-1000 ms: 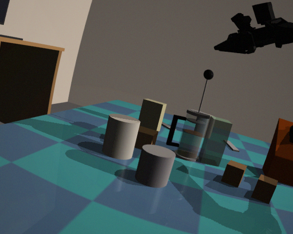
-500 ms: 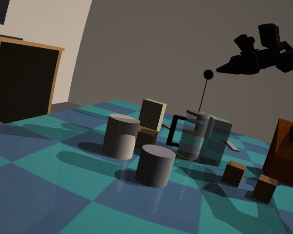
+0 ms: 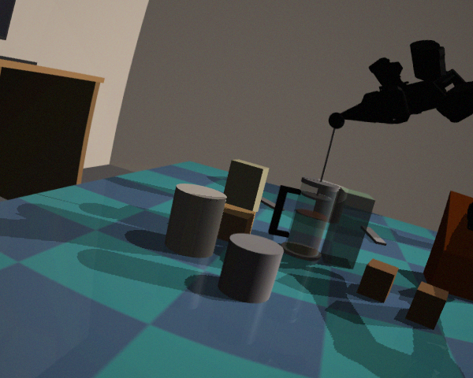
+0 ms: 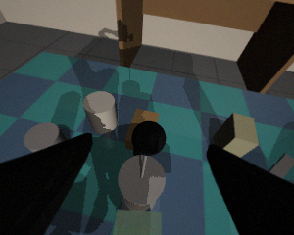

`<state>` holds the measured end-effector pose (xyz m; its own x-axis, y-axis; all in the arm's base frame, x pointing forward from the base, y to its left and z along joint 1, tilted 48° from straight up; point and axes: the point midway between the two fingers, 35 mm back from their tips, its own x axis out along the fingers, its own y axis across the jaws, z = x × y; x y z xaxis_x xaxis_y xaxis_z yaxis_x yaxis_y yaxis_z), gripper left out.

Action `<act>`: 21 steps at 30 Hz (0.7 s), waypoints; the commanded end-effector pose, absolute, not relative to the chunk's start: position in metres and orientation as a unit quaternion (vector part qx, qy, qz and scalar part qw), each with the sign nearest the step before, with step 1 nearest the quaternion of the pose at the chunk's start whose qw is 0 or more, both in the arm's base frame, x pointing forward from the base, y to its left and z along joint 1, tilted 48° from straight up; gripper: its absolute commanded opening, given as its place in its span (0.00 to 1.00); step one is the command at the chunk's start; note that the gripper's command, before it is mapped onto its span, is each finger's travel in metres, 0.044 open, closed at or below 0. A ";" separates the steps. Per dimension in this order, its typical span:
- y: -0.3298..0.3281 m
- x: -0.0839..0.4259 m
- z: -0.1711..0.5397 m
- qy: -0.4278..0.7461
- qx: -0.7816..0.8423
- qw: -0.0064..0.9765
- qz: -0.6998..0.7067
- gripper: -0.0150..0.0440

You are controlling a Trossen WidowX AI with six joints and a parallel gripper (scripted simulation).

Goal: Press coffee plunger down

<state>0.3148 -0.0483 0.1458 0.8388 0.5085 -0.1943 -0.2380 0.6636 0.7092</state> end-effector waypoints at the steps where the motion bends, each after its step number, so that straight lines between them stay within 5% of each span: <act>1: -0.046 0.321 0.145 0.191 0.354 0.892 0.208 1.00; 12: -0.037 0.333 0.143 0.189 0.355 0.892 0.209 1.00; 21: -0.037 0.333 0.143 0.189 0.355 0.892 0.209 0.60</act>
<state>0.3320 -0.0364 0.1423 0.8396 0.5093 -0.1890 -0.2410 0.6610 0.7106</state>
